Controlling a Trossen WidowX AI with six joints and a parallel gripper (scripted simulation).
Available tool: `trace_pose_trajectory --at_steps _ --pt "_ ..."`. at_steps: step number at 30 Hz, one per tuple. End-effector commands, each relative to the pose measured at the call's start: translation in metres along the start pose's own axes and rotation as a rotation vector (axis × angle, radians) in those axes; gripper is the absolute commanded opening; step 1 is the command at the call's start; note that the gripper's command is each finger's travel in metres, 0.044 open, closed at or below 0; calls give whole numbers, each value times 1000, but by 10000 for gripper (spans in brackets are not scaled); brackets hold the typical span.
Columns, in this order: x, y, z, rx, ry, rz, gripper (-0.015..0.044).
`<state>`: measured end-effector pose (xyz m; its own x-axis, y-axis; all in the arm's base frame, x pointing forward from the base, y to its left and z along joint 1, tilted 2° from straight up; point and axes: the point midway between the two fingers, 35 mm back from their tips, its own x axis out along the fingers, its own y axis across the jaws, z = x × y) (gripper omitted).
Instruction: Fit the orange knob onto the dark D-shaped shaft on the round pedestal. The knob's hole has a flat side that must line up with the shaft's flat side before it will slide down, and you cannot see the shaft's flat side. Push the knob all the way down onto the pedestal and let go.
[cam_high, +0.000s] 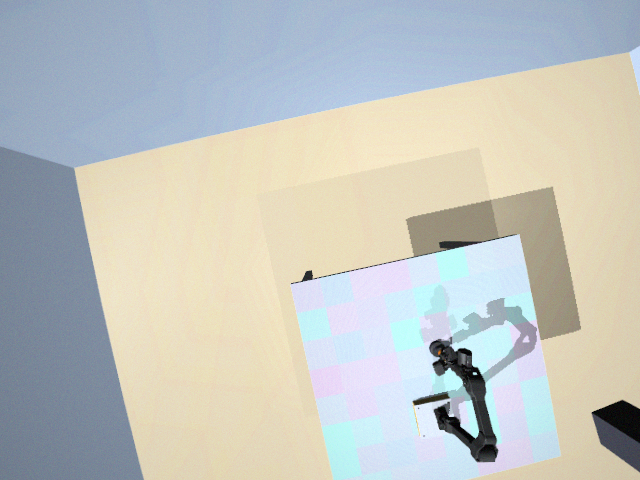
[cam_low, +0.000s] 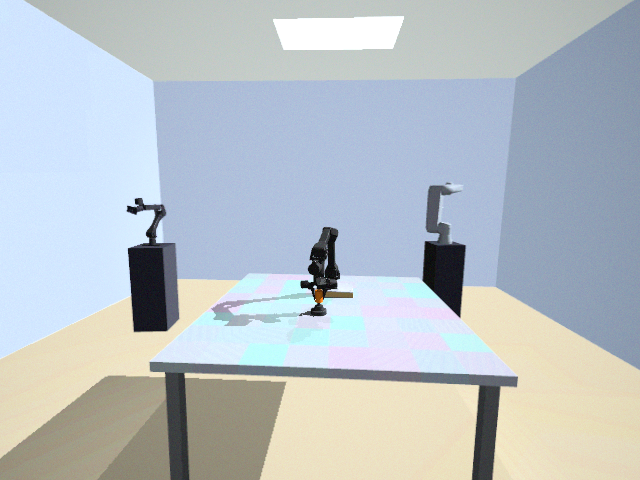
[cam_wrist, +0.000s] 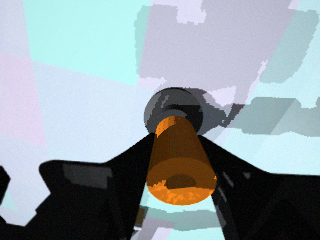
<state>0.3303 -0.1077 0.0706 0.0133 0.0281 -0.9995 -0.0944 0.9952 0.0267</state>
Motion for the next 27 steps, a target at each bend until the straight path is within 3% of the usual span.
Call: trace_pose_trajectory --at_steps 1,27 --pt "1 0 0 -13 0 -5 0" --pt "3 0 -2 -13 0 -5 0"
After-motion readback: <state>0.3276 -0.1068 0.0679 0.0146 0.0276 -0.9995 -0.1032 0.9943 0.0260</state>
